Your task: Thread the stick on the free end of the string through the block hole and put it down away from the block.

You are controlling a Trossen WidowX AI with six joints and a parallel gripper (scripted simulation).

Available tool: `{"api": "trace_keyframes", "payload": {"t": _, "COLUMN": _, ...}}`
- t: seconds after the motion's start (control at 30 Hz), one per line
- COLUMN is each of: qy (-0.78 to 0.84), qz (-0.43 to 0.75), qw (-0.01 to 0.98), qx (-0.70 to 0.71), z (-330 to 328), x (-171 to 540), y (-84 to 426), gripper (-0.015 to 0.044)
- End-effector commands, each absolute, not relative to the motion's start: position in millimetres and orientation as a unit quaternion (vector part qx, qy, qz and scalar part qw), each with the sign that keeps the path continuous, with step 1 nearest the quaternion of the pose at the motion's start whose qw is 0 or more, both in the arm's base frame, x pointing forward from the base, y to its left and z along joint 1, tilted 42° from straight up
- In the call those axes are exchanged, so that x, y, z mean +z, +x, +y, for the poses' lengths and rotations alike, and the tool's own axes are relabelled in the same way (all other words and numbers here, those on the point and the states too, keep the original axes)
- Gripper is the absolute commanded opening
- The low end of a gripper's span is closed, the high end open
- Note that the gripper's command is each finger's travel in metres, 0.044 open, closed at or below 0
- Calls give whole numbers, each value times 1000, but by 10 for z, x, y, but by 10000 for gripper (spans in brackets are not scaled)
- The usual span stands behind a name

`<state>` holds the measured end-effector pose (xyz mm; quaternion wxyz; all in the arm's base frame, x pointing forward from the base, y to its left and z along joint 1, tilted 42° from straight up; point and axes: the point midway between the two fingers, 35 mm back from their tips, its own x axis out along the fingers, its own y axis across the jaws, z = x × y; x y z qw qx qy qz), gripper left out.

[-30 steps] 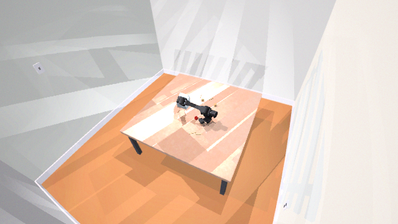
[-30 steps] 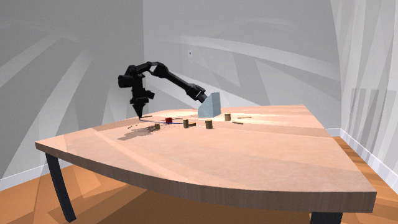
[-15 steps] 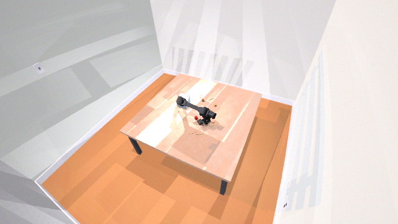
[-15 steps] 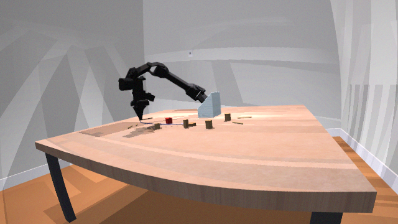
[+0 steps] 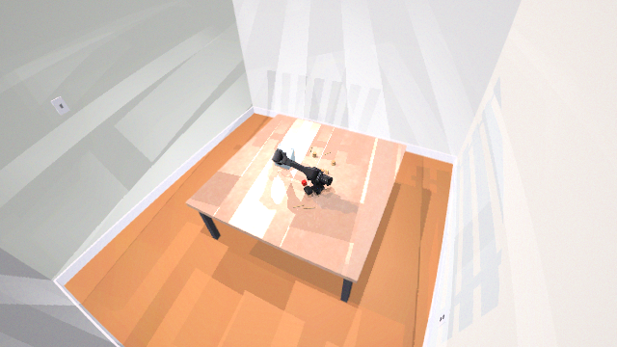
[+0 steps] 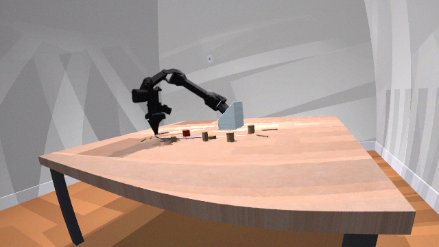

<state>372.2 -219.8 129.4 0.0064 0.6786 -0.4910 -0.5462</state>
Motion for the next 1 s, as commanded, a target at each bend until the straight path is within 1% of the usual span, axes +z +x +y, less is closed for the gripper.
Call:
{"api": "trace_keyframes", "payload": {"t": 0.0, "qy": 677, "qz": -492, "qw": 7, "qx": -548, "z": -2245, "x": 1274, "y": 3670, "gripper": 0}}
{"api": "trace_keyframes", "payload": {"t": 0.97, "qy": 676, "qz": -492, "qw": 9, "qx": -548, "z": -2342, "x": 1189, "y": 3447, "gripper": 0}}
